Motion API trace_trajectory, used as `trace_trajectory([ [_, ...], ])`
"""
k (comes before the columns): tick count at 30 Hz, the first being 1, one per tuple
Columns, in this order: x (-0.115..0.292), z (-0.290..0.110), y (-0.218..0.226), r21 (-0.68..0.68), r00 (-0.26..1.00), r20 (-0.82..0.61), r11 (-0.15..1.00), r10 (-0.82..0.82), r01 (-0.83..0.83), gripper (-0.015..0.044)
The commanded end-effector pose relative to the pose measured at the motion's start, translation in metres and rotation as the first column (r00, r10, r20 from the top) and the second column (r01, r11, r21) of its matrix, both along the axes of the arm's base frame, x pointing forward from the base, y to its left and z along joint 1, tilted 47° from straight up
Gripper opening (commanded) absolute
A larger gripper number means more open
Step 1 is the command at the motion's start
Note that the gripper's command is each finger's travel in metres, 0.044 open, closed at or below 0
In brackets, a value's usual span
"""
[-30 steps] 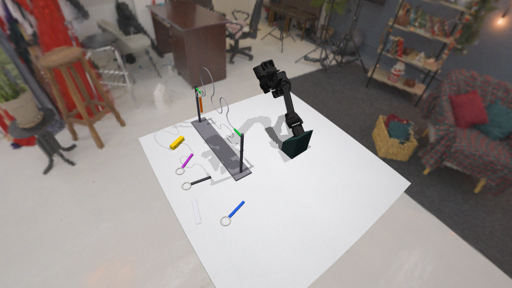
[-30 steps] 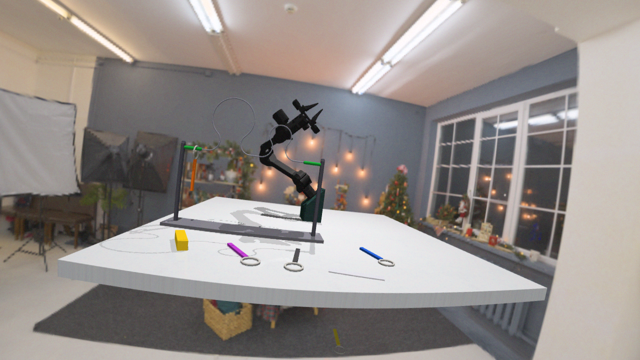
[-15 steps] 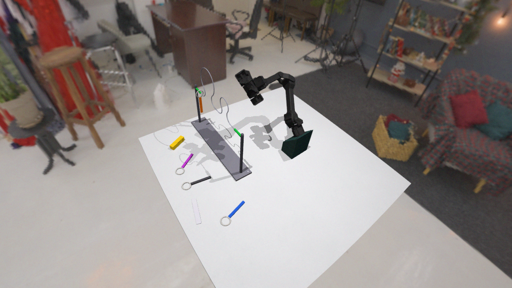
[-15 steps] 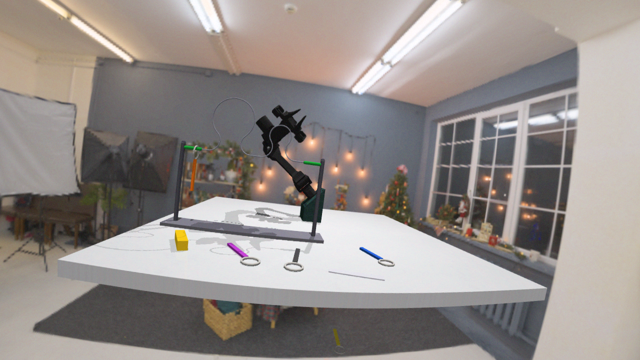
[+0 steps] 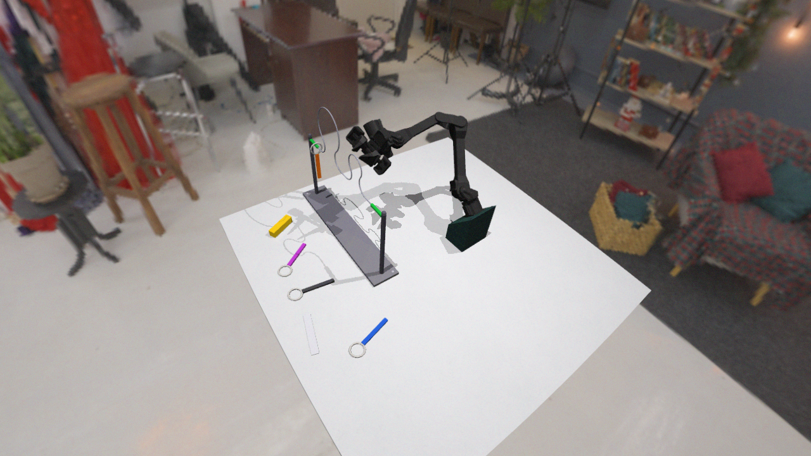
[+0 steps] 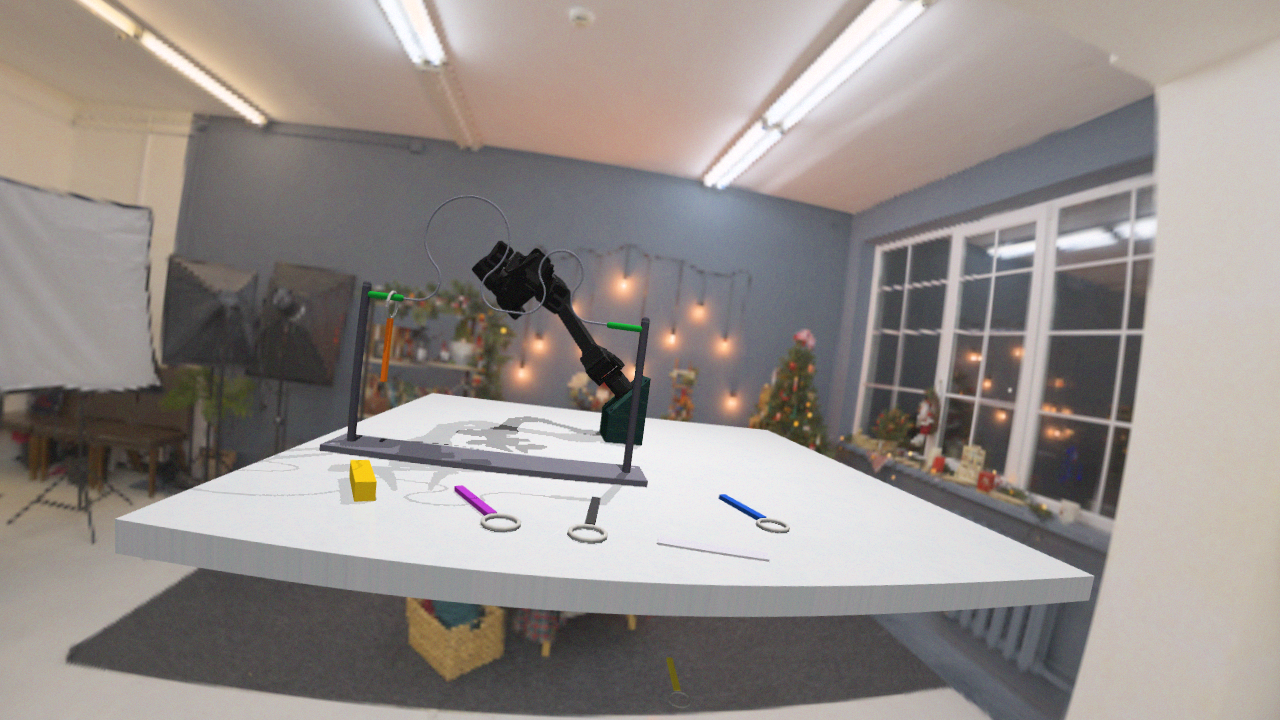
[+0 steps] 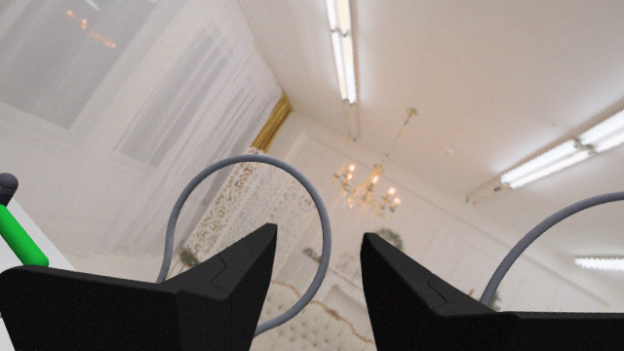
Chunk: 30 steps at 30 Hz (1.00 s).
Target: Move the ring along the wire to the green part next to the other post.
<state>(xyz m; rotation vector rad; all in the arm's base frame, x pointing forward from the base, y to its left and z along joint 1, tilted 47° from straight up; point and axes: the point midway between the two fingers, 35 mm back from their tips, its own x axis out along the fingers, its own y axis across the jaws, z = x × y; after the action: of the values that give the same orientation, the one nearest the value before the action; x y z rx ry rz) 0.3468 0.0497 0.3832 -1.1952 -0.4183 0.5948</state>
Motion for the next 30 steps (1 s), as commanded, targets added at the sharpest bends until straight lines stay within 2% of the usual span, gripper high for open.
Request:
trace_trajectory([
  [1, 0.007, 0.006, -0.042, 0.043, 0.994, -0.03, 0.994, -0.104, 0.105, 0.016],
  [16, 0.022, 0.016, -0.208, 0.21, 0.916, -0.136, 0.892, -0.378, 0.4, 0.016],
  [23, 0.009, 0.014, -0.287, 0.267, 0.885, -0.161, 0.844, -0.436, 0.465, 0.016],
  [30, -0.02, 0.006, -0.363, 0.313, 0.855, -0.187, 0.796, -0.484, 0.519, 0.016],
])
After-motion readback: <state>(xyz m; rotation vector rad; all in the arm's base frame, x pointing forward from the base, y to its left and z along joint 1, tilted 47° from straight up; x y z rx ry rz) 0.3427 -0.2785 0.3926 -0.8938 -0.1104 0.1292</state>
